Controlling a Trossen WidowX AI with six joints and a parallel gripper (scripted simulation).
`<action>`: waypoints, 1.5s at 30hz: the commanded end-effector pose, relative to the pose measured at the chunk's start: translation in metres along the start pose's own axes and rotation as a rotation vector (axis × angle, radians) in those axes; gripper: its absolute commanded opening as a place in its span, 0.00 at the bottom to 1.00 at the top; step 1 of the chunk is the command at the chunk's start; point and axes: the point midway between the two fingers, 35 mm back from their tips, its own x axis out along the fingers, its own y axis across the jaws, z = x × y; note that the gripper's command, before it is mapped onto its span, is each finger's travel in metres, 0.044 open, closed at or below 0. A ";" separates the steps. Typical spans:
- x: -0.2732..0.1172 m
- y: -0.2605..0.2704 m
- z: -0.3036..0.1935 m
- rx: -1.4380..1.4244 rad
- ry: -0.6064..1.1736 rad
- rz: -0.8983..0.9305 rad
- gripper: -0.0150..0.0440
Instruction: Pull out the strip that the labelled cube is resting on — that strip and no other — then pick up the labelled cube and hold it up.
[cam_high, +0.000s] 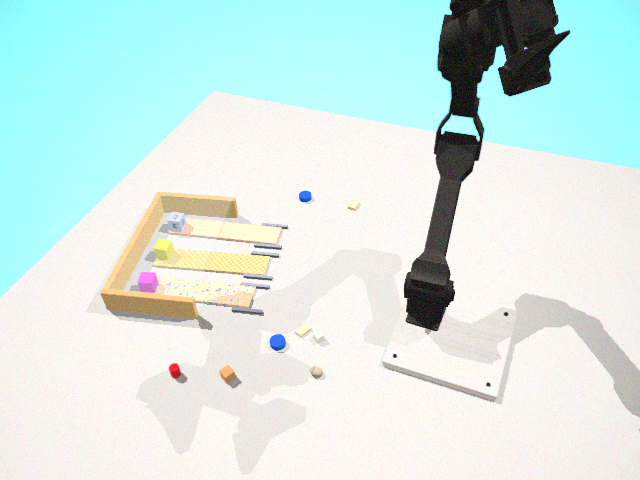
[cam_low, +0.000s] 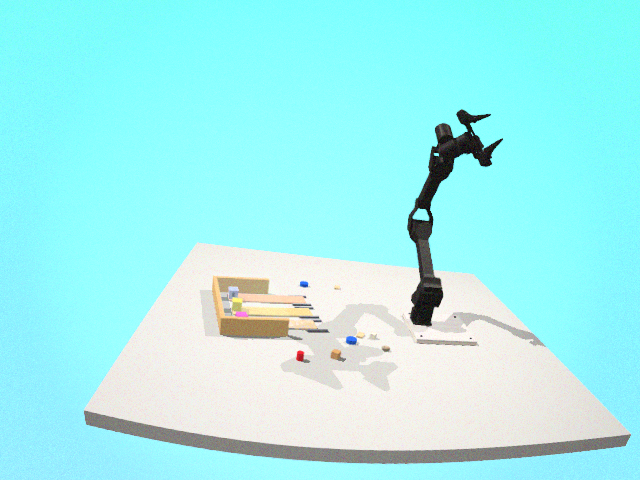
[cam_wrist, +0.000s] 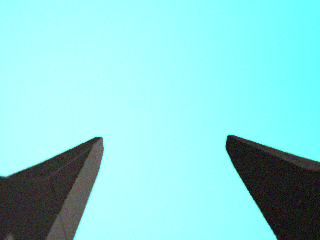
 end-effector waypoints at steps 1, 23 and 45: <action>0.010 0.030 -0.053 0.080 0.200 0.042 0.93; -0.188 0.104 -0.308 0.433 1.404 -0.298 0.93; -0.524 0.145 -0.232 0.512 2.233 -1.444 0.93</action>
